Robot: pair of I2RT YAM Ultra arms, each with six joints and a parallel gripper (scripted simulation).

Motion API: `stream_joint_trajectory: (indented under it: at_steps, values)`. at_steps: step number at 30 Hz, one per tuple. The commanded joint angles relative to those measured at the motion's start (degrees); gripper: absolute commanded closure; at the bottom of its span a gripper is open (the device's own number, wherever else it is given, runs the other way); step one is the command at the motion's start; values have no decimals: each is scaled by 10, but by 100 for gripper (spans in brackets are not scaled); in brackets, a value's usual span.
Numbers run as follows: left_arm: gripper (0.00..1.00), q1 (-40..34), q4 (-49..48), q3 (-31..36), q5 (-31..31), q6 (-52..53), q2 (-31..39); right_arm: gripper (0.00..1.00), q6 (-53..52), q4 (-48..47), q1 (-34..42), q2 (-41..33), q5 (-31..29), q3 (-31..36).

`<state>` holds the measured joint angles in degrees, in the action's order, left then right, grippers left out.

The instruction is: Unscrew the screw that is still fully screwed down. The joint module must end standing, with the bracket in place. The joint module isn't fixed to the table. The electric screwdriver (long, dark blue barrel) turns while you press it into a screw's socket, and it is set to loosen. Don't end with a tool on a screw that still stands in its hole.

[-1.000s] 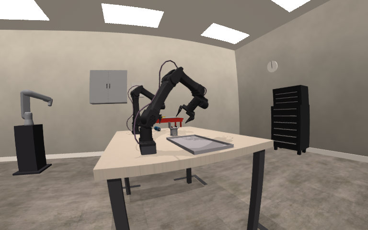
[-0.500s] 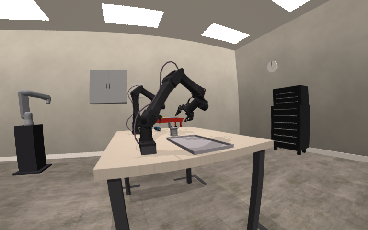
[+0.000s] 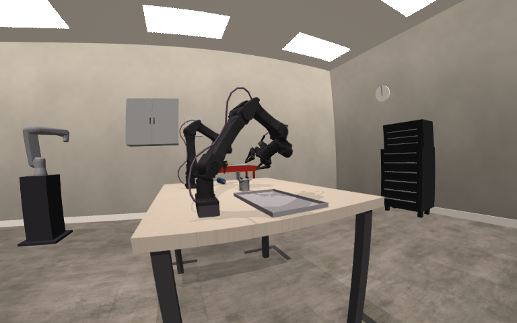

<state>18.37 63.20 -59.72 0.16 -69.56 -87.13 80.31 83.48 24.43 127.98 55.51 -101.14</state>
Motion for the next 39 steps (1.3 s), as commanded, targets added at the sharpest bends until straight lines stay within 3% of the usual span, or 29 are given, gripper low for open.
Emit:
stream_joint_trajectory:
  at_steps: [1,33,39]
  values:
    - [35,0,11,-18,6,-5,13,14,50,2,7,7,37,-22]
    - [35,0,11,-18,6,-5,13,14,315,-21,15,40,186,-20]
    - [35,0,11,-18,6,-5,13,14,331,-4,12,49,188,-32]
